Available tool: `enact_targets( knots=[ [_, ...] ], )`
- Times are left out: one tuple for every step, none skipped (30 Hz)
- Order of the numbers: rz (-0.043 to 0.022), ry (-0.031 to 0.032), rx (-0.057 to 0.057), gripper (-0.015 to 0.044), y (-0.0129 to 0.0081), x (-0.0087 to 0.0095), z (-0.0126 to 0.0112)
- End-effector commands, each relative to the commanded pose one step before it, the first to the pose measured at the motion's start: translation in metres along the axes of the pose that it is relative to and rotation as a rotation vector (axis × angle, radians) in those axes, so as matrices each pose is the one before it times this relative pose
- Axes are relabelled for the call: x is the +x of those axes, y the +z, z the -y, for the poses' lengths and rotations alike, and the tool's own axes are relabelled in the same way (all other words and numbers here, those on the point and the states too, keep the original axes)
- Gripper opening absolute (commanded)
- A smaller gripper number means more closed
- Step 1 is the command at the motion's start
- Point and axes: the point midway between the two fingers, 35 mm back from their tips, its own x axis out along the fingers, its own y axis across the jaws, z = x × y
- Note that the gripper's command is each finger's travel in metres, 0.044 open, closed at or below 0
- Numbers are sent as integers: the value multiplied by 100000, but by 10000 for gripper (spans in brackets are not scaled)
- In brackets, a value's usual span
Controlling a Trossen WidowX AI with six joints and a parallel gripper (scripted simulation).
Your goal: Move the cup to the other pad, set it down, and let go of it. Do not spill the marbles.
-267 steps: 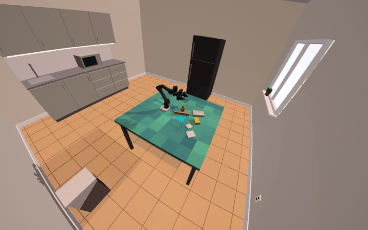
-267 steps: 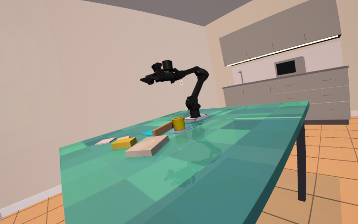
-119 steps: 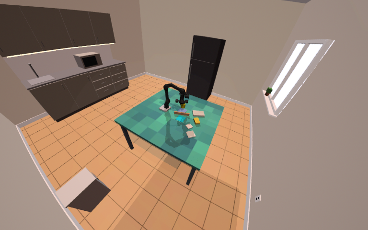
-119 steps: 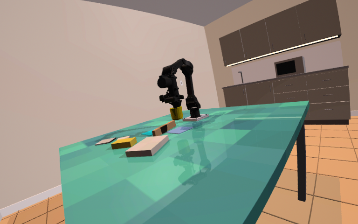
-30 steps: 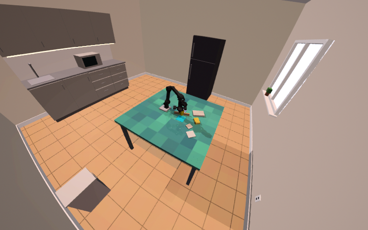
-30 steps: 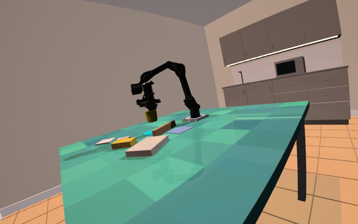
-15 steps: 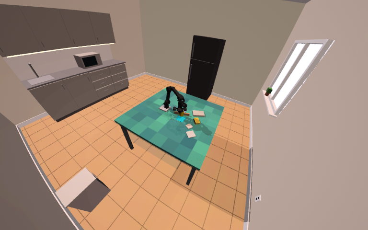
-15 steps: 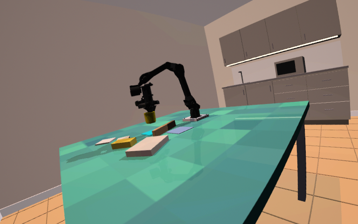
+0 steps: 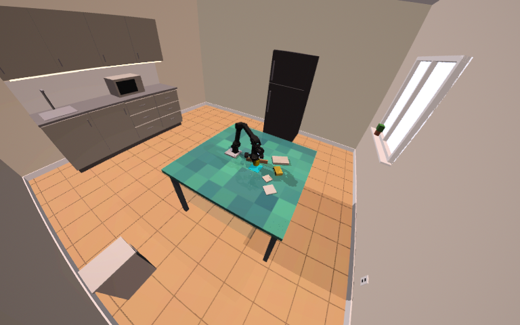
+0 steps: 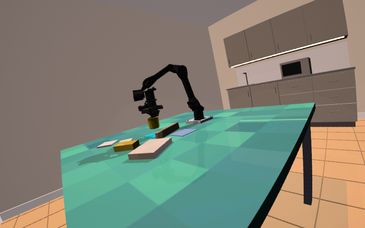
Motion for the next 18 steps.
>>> enact_targets(
  knots=[
    [-129, -522, -380, 0, -22, 611, 110],
    [0, 0, 0, 0, 5, 138, 1],
    [0, 0, 0, 0, 4, 137, 1],
    [0, 0, 0, 0, 4, 137, 1],
    [0, 0, 0, 0, 4, 137, 2],
    [0, 0, 0, 0, 3, 137, 2],
    [0, 0, 0, 0, 3, 134, 3],
    [0, 0, 0, 0, 2, 133, 3],
    [0, 0, 0, 0, 2, 133, 4],
    [0, 0, 0, 0, 1, 133, 4],
    [0, -1, 0, 0, 1, 133, 4],
    [0, -1, 0, 0, 0, 133, 5],
    [0, -1, 0, 0, 0, 133, 5],
    [0, -1, 0, 0, -1, 133, 6],
    [0, -1, 0, 0, -1, 133, 6],
    [0, -1, 0, 0, -2, 132, 7],
    [0, -1, 0, 0, -2, 132, 7],
    [0, -1, 0, 0, -3, 132, 7]
  ],
)
